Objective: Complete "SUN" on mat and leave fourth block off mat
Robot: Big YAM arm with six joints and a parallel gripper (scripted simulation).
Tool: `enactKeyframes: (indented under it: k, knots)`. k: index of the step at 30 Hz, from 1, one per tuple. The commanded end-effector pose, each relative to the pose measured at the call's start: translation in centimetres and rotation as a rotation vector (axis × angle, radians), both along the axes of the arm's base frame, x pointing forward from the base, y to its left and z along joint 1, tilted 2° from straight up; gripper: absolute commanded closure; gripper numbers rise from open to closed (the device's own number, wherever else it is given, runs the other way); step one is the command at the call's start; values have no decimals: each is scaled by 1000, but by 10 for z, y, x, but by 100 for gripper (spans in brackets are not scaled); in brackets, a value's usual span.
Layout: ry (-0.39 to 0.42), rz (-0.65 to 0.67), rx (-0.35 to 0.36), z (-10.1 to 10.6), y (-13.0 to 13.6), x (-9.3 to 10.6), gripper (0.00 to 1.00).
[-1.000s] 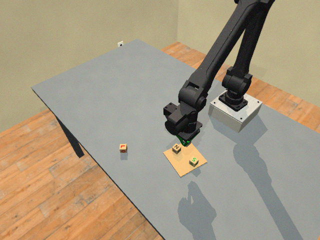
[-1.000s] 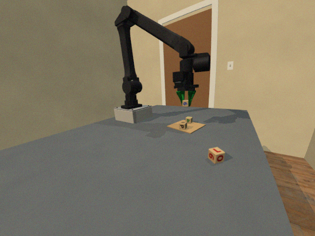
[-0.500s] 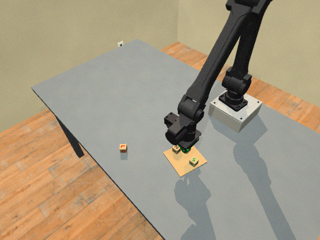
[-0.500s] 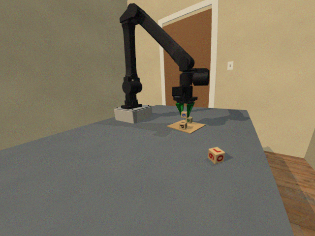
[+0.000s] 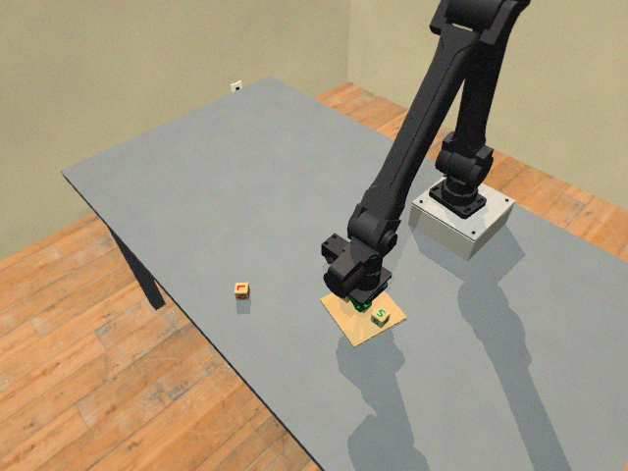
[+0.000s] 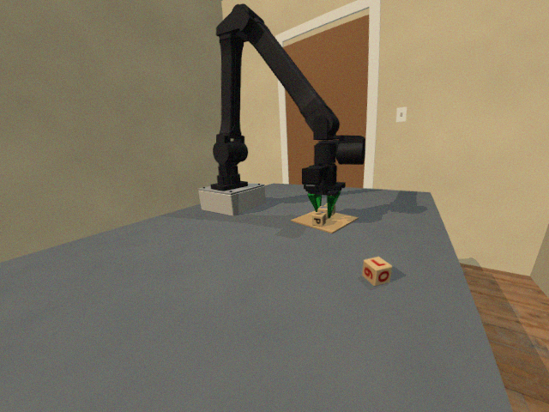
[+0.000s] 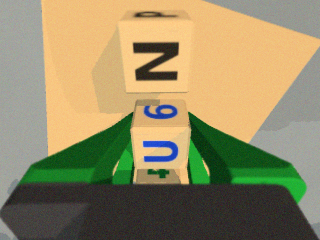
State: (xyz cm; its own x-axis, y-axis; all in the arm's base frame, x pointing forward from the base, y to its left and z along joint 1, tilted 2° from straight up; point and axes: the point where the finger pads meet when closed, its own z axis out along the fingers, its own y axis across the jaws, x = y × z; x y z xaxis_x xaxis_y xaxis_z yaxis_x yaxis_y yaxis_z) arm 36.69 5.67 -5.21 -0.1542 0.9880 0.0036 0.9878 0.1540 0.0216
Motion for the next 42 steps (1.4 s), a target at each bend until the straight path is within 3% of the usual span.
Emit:
enactKeyframes:
  k: [1, 42]
  knots:
    - [-62, 4, 5, 13, 8, 17, 74]
    - [-63, 7, 5, 12, 11, 24, 74]
